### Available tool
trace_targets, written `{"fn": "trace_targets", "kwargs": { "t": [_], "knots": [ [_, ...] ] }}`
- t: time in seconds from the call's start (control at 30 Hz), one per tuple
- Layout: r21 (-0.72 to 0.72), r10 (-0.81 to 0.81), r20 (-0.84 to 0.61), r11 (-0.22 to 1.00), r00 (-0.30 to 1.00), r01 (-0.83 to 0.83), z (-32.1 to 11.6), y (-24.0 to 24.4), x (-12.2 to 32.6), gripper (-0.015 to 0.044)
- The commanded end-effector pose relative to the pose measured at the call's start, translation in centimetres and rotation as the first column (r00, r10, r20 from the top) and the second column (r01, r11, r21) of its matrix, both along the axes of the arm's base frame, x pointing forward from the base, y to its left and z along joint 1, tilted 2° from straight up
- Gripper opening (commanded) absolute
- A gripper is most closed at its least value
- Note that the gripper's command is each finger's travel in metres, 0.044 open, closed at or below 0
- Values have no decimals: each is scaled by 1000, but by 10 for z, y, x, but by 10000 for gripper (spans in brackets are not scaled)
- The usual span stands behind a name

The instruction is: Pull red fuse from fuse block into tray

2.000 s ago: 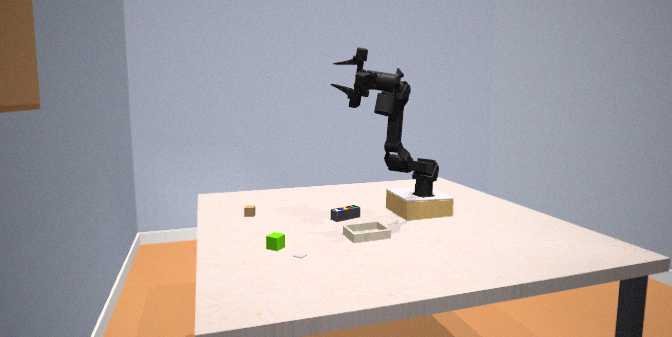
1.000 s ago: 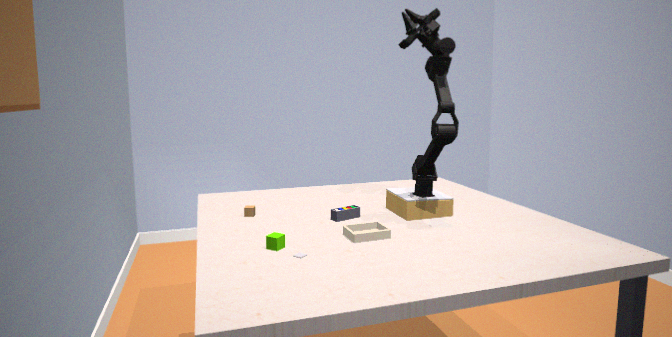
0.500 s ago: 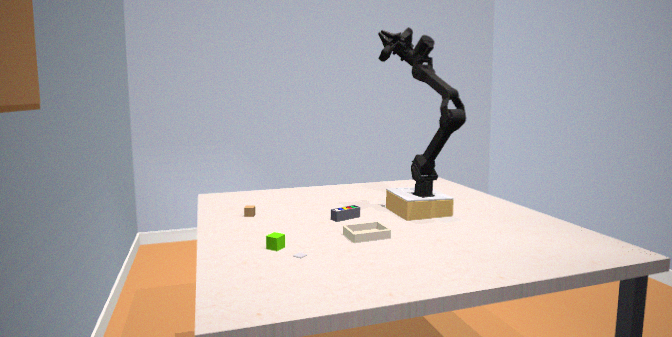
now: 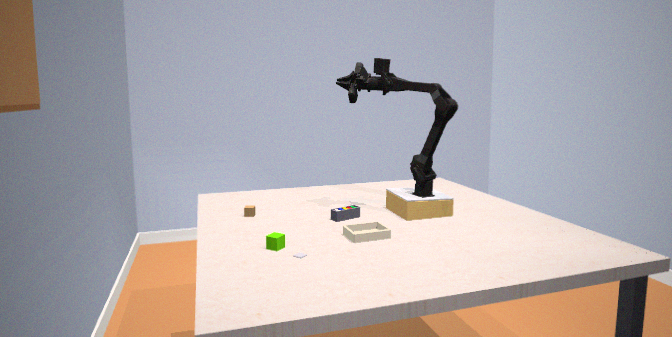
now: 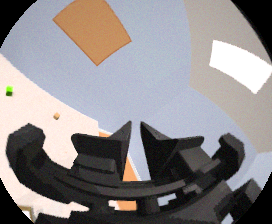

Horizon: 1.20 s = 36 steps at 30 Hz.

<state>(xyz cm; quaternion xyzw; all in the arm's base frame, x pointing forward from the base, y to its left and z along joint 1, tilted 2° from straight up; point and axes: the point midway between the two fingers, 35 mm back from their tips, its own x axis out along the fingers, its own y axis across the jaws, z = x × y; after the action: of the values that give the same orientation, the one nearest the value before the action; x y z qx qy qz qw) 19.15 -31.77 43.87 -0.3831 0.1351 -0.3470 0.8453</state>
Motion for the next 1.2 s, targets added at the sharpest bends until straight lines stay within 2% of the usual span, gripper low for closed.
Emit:
{"fn": "trace_targets", "kwargs": {
  "t": [0.0, 0.2, 0.4, 0.47, 0.6, 0.73, 0.9, 0.97, 1.17],
  "knots": [
    [77, 65, -202, 996, 977, -50, -64, -7, 38, 69],
    [186, 228, -474, 970, 851, -157, -155, 13, 87, 69],
    [294, 397, -663, 918, 634, -268, -231, 53, 118, 69],
    [327, 446, -721, 894, 531, -308, -256, 69, 123, 69],
    [416, 532, -815, 814, 232, -405, -313, 109, 127, 69],
    [527, 552, -827, 698, -104, -484, -362, 151, 117, 69],
    [683, 466, -731, 512, -499, -522, -407, 198, 91, 69],
    [703, 446, -710, 485, -545, -520, -412, 203, 87, 69],
    [703, 446, -710, 485, -545, -520, -412, 208, 87, 69]
  ]
}}
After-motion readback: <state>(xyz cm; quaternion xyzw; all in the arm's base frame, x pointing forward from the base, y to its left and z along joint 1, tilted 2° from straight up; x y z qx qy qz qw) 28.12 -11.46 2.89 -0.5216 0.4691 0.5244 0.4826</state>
